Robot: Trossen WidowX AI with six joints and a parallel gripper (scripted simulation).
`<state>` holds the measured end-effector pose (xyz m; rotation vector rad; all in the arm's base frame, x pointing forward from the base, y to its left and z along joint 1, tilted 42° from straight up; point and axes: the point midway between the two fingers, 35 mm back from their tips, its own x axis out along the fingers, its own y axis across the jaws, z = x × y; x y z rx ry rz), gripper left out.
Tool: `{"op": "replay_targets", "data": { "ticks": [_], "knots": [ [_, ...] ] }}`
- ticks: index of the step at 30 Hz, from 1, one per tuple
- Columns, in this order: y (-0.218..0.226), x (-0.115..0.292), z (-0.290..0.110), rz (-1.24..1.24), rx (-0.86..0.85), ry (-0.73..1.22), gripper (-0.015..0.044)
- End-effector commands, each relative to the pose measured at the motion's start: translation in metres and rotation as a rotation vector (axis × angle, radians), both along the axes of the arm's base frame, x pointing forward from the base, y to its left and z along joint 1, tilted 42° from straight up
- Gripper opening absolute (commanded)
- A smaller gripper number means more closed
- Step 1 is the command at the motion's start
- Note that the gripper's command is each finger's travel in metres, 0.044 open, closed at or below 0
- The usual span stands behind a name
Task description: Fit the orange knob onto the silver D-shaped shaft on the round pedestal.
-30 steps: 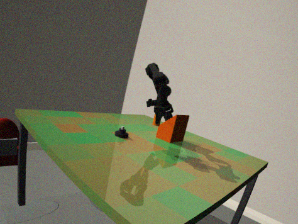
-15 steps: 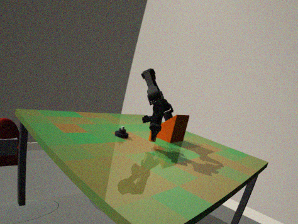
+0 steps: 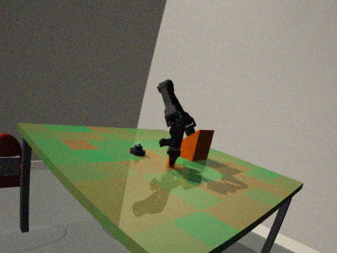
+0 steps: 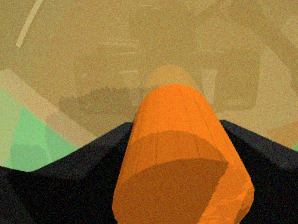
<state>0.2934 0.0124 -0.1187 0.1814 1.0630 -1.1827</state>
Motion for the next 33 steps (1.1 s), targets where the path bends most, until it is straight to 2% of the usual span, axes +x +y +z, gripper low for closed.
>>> {"op": "replay_targets", "data": {
  "ticks": [1,5,21,23,28,29,33],
  "knots": [
    [0.000,0.000,0.000,-0.001,0.000,0.001,0.0131],
    [0.000,0.000,0.000,-0.001,0.000,0.001,0.0236],
    [0.000,0.000,0.000,-0.001,0.000,0.001,0.0240],
    [0.007,0.001,0.007,0.001,0.001,0.001,0.0292],
    [0.053,0.002,0.058,0.006,0.001,0.003,0.0424],
    [0.055,0.001,0.060,0.006,0.001,0.003,0.0440],
    [0.055,0.001,0.060,0.006,0.001,0.003,0.0440]
  ]
}}
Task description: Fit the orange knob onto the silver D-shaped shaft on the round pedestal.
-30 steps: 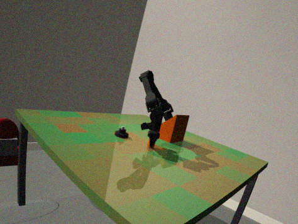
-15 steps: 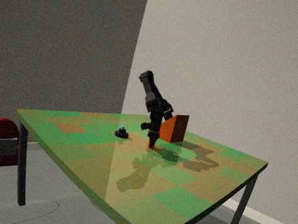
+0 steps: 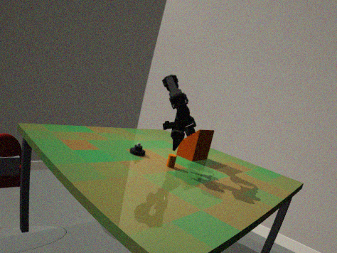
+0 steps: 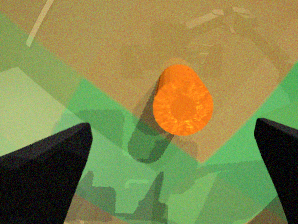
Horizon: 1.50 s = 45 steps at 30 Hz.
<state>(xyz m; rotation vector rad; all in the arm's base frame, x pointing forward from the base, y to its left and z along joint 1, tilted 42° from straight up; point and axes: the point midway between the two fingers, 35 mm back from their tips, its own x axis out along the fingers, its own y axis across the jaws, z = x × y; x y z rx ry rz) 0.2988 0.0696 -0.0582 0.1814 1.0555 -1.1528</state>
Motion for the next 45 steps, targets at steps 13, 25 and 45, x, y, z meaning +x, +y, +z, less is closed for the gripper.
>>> {"op": "replay_targets", "data": {
  "ticks": [13,25,45],
  "knots": [
    [-0.013,-0.004,-0.012,-0.019,-0.008,0.017,0.0440],
    [-0.026,-0.003,-0.027,-0.019,-0.007,0.016,0.0440],
    [-0.048,-0.004,-0.051,-0.019,-0.009,0.016,0.0440]
  ]
}}
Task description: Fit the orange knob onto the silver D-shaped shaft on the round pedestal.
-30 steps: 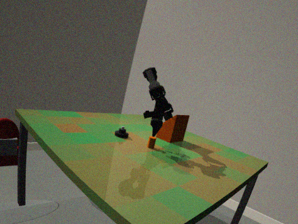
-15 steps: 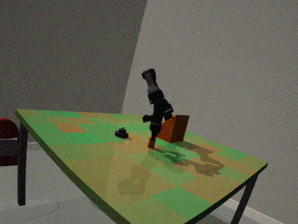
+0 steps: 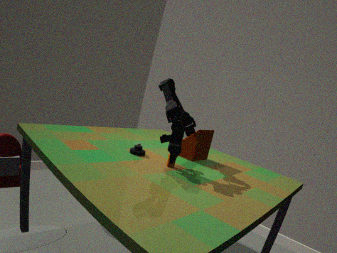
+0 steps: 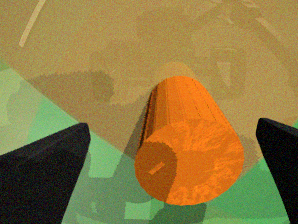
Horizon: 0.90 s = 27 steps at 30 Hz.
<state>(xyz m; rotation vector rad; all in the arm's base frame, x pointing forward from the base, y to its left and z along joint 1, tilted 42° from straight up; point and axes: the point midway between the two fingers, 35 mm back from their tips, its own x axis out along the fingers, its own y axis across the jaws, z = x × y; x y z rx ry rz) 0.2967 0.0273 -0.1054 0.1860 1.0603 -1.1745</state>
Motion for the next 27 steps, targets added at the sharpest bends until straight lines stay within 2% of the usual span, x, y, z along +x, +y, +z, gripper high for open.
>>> {"op": "replay_targets", "data": {
  "ticks": [1,11,21,27],
  "knots": [
    [-0.0065,-0.0022,-0.0048,0.002,-0.006,0.009,0.0440],
    [-0.0158,-0.0036,-0.0142,0.001,-0.008,0.009,0.0440],
    [-0.0158,-0.0036,-0.0142,0.001,-0.008,0.009,0.0177],
    [-0.0158,-0.0036,-0.0142,0.001,-0.008,0.009,0.0138]
  ]
}}
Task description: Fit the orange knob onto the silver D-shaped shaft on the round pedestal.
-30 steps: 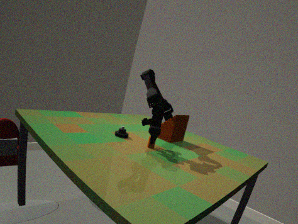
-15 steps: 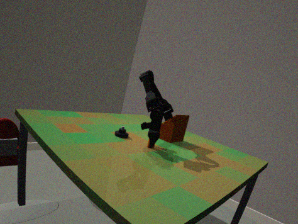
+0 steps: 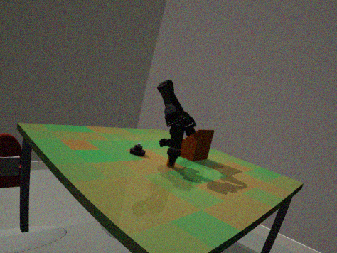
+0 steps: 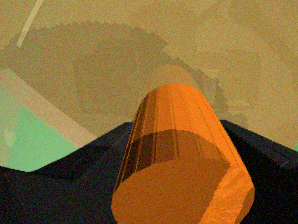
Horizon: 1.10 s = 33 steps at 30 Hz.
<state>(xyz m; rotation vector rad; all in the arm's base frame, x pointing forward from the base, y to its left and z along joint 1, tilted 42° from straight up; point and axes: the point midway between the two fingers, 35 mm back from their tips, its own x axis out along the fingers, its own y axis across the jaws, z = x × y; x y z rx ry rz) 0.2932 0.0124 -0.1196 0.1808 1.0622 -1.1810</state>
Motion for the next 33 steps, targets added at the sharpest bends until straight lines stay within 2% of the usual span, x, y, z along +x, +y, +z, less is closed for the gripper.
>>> {"op": "replay_targets", "data": {
  "ticks": [1,5,6,33],
  "knots": [
    [-0.001,0.000,0.000,0.004,-0.003,0.004,0.0111],
    [0.005,-0.002,0.003,-0.001,0.010,0.013,0.0006],
    [0.007,-0.002,0.004,-0.002,0.013,0.015,0.0000],
    [0.064,0.006,0.061,0.003,0.013,0.010,0.0000]
  ]
}}
